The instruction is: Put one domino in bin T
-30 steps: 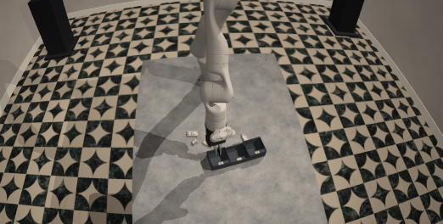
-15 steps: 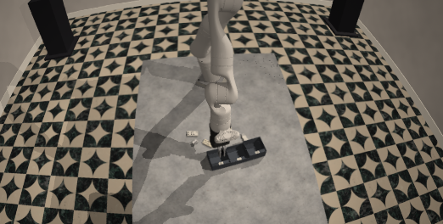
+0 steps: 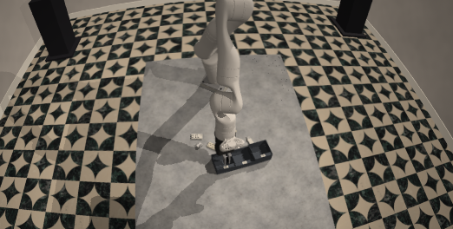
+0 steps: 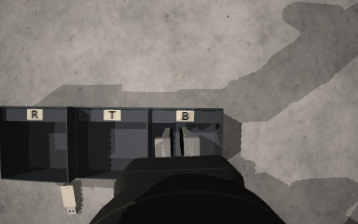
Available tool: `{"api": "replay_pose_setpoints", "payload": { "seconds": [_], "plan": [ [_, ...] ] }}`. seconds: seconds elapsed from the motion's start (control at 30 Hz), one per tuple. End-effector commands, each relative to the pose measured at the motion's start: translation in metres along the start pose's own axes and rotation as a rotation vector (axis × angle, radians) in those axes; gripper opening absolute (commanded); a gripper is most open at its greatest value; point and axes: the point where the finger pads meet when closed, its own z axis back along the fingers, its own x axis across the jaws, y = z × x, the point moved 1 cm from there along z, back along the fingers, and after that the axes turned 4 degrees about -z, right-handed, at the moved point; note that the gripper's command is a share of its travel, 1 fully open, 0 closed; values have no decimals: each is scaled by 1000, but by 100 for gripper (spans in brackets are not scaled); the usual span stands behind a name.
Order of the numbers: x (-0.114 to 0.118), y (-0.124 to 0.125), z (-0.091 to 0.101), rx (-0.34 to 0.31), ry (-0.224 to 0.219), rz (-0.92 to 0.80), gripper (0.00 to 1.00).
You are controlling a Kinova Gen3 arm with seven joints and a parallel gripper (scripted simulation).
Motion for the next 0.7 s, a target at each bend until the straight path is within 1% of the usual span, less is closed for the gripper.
{"api": "replay_pose_setpoints", "payload": {
  "seconds": [0.0, 0.07, 0.67],
  "plan": [
    [7, -4, -11, -13, -9, -11, 31],
    [7, -4, -14, -13, -9, -11, 31],
    [7, -4, -14, -13, -9, -11, 31]
  ]
}}
